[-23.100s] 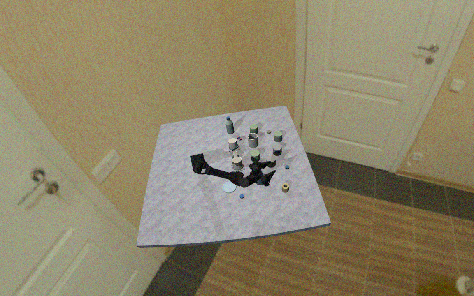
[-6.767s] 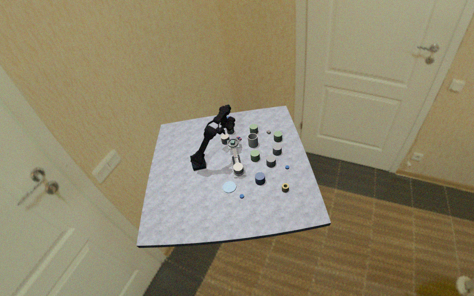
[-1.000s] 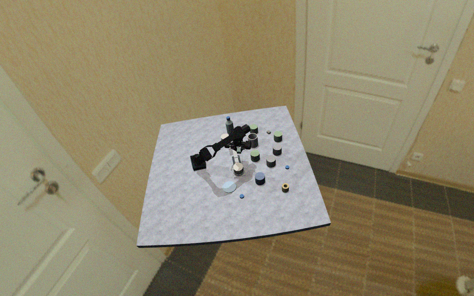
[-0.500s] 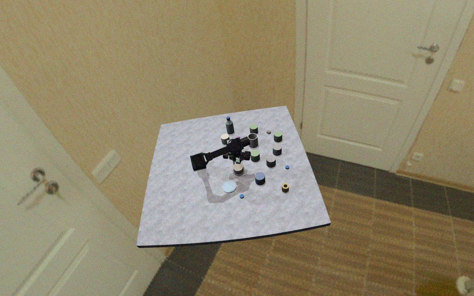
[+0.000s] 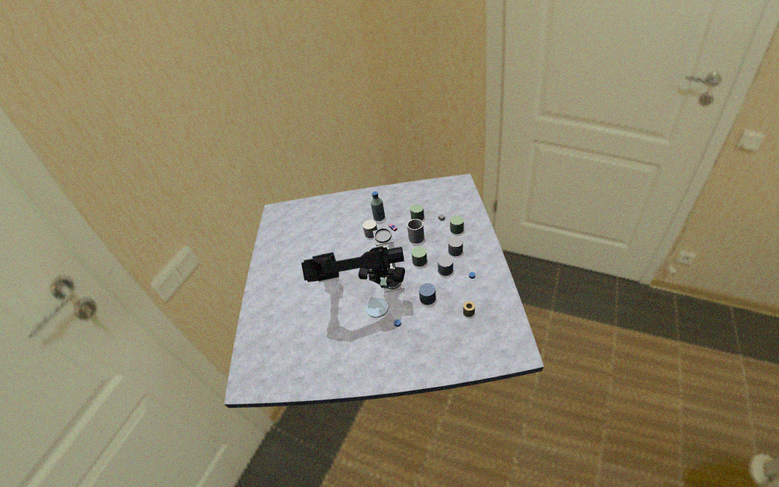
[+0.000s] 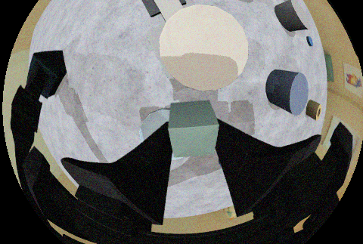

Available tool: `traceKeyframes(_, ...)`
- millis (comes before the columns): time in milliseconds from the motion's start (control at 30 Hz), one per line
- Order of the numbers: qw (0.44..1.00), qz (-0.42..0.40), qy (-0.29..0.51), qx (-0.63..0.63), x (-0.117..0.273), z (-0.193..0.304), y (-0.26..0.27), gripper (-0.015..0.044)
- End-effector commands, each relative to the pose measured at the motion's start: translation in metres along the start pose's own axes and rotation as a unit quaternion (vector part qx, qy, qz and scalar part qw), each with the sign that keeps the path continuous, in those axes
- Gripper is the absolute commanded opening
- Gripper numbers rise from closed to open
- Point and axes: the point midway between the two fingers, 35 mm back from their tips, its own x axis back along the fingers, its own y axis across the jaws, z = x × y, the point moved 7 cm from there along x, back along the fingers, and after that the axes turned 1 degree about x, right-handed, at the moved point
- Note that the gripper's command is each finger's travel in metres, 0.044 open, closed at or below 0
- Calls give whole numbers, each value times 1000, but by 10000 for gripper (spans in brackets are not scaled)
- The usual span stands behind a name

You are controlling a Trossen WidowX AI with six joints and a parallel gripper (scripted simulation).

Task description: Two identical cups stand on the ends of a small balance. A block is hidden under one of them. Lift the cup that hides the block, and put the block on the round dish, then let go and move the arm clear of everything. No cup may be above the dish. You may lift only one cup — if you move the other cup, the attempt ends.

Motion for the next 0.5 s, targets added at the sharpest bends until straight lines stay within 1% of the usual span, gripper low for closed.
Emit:
traceKeyframes(0,1000,3,16,0,-4,21,11,0)
traceKeyframes(233,999,-4,44,-1,-11,53,31,0)
traceKeyframes(467,999,-6,47,-1,-16,56,33,0)
